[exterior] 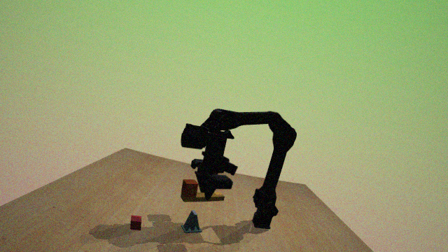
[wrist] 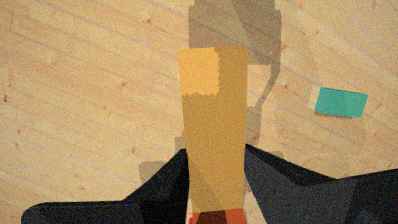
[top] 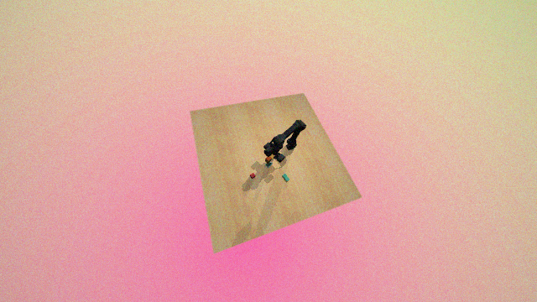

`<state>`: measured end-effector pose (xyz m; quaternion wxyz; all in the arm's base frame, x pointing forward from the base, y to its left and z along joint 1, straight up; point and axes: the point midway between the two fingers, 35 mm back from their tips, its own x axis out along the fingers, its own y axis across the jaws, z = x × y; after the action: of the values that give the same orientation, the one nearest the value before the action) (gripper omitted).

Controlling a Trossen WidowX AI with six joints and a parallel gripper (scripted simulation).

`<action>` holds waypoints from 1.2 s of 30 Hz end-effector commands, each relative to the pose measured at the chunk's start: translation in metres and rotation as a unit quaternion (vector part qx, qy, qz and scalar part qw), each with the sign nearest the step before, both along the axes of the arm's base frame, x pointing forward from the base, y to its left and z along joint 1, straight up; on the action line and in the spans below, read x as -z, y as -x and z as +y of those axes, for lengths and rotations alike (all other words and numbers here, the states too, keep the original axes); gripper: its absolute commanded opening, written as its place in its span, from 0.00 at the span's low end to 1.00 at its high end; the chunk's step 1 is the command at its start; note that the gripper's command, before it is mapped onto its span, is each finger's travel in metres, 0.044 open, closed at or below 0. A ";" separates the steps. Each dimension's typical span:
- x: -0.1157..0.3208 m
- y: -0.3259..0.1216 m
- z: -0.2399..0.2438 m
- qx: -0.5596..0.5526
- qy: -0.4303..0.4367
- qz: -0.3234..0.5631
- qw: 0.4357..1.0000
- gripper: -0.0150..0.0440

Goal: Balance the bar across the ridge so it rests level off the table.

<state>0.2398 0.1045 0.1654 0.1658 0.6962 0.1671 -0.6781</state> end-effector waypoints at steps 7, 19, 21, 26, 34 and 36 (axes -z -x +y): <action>0.015 0.001 0.002 0.003 -0.001 0.001 1.000 0.25; 0.035 0.001 0.001 0.002 -0.001 0.001 1.000 0.25; 0.038 0.001 0.001 0.002 -0.001 0.001 1.000 0.25; 0.042 0.001 0.001 0.002 -0.001 0.001 1.000 0.25; 0.041 0.001 0.001 0.002 -0.001 0.001 1.000 0.25; 0.041 0.001 0.001 0.002 -0.001 0.001 1.000 0.25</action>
<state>0.2393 0.1050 0.1241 0.1647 0.6957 0.1656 -0.6793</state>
